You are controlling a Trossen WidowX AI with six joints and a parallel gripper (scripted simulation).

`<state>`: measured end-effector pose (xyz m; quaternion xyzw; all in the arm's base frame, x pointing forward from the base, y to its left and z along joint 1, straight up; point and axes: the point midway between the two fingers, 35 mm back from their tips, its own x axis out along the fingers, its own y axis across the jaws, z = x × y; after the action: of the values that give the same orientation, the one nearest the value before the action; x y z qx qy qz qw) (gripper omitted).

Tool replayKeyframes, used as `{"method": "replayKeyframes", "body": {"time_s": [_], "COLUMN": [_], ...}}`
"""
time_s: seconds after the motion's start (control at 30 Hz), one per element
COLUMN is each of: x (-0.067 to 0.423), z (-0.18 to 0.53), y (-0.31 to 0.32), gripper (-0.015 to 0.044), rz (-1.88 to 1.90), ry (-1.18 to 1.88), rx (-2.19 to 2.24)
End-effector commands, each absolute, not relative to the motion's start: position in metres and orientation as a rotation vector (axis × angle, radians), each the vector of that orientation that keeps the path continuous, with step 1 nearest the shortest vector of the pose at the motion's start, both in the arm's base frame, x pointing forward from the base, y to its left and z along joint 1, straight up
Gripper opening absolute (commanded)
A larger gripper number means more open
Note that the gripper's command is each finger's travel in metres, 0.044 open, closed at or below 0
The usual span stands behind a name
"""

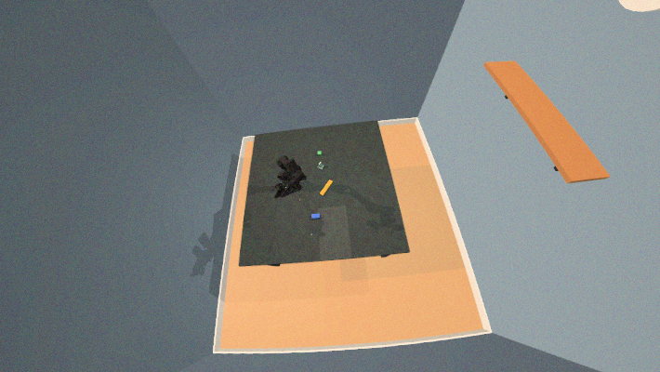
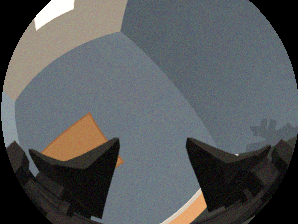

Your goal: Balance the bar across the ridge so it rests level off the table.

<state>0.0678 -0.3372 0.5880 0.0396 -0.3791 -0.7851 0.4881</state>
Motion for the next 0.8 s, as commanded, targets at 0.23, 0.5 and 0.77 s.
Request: {"method": "replayKeyframes", "body": {"time_s": [0.23, 0.5, 0.77], "x": [0.190, 0.268, 0.328], "z": [0.509, 0.436, 0.353], "y": [-0.365, -0.350, -0.307], "gripper": [0.0315, 0.0315, 0.0315], "rz": [-1.673, -1.376, -1.004], "ry": [-0.171, 0.273, 0.644], "rx": [-0.092, -0.244, -0.396]}}
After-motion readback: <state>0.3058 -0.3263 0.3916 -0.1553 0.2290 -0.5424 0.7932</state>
